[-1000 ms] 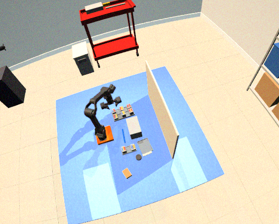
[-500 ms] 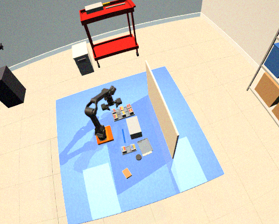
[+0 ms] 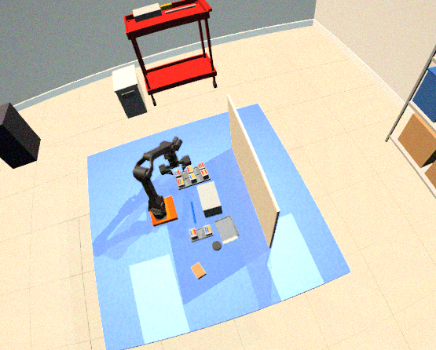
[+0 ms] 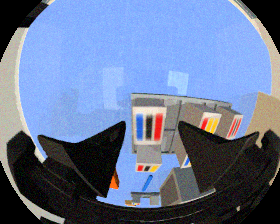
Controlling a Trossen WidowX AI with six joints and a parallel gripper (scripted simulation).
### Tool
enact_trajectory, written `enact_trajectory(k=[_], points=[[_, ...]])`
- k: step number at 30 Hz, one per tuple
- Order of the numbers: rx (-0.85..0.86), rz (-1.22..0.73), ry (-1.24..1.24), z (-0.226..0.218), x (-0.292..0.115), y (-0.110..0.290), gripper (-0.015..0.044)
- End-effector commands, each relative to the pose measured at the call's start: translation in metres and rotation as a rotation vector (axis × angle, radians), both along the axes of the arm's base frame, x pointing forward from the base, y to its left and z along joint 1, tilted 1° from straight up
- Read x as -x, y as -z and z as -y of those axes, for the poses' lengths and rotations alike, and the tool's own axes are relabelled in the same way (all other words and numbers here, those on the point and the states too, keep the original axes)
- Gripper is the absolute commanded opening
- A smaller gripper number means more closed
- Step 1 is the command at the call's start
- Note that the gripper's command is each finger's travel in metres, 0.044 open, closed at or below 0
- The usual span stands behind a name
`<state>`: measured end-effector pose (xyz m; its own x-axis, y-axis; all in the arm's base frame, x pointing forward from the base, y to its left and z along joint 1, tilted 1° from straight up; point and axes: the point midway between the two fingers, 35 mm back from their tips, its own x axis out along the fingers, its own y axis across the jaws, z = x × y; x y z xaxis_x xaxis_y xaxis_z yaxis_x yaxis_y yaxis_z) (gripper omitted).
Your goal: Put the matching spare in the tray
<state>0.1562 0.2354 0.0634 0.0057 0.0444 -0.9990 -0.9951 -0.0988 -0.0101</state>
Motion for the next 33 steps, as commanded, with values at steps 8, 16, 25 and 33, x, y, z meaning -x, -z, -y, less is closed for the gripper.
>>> enact_trajectory(k=[8, 16, 25, 33], points=[[0.006, -0.004, 0.004, 0.001, 0.002, 0.019, 0.03], [0.006, -0.004, 0.004, 0.002, 0.003, 0.031, 0.03], [0.004, -0.003, 0.0, 0.001, 0.003, 0.03, 0.0221], [0.004, -0.003, 0.0, 0.001, 0.003, 0.03, 0.0129]])
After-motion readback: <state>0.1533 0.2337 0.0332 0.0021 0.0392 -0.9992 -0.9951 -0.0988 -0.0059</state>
